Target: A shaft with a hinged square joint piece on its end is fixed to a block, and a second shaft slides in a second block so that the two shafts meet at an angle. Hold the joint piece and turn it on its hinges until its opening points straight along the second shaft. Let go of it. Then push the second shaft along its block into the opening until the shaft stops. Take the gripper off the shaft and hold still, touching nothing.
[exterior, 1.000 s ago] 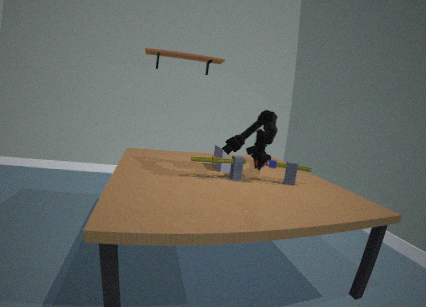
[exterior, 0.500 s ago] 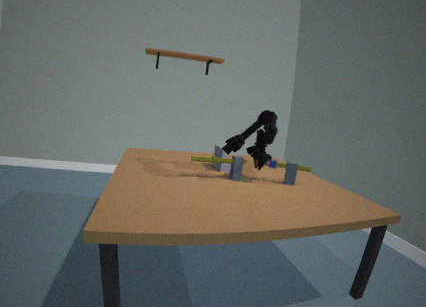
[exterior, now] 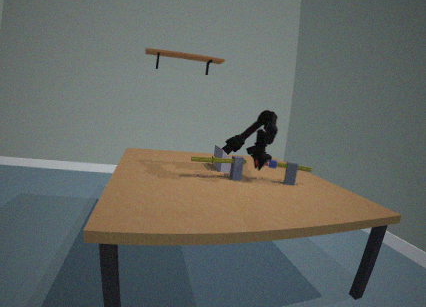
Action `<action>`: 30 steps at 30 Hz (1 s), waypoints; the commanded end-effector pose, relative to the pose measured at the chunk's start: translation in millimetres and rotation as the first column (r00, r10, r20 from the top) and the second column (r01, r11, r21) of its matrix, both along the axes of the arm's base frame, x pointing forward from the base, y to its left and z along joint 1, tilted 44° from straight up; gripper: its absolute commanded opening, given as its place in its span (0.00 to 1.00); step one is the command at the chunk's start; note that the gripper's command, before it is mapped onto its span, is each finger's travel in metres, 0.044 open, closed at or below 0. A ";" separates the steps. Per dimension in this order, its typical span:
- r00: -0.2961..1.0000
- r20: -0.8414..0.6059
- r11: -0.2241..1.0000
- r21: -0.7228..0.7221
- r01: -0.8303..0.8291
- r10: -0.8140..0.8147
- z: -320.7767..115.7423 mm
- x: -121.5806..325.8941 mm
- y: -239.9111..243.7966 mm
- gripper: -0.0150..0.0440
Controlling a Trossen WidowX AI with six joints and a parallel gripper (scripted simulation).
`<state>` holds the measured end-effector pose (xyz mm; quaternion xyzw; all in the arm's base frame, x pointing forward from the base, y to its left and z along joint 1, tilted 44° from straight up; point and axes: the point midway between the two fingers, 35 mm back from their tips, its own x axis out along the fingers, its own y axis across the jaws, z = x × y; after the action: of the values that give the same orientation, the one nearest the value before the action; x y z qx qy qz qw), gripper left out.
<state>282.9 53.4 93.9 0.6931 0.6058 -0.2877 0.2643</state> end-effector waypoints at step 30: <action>1.000 0.017 0.985 0.170 -0.004 0.001 17.2 -2.7 -20.5 1.00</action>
<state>278.2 33.5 107.8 0.7125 0.6259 -0.2371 0.2105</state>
